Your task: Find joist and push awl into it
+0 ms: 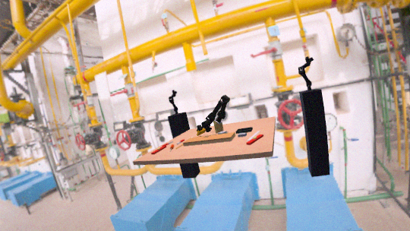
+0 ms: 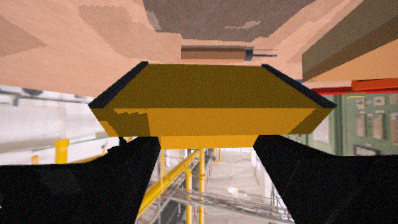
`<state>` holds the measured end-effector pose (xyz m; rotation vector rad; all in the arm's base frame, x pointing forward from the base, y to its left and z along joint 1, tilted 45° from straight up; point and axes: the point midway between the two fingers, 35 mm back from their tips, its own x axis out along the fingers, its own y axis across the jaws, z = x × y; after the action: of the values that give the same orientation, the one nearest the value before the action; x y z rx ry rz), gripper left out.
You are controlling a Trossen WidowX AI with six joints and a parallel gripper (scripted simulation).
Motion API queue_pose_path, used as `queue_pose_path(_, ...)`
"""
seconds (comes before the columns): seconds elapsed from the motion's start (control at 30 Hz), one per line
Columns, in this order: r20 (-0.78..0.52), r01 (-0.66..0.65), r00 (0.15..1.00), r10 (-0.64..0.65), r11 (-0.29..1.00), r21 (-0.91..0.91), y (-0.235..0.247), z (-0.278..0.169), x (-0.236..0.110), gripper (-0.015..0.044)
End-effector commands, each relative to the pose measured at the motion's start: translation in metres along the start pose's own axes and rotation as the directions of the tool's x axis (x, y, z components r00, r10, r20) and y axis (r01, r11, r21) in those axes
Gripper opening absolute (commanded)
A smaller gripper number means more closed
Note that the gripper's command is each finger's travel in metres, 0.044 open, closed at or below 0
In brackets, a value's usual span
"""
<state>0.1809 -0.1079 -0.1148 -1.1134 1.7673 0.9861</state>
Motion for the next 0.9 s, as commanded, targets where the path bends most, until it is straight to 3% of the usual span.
queue_pose_path(0.0, -0.008, 0.001, 1.0, -0.001, 1.0, 0.008, 0.0, 0.001, 0.001, 0.0)
queue_pose_path(0.87, 0.003, 0.0, 1.0, 0.0, 1.0, -0.001, 0.007, 0.025, 0.011, 0.0)
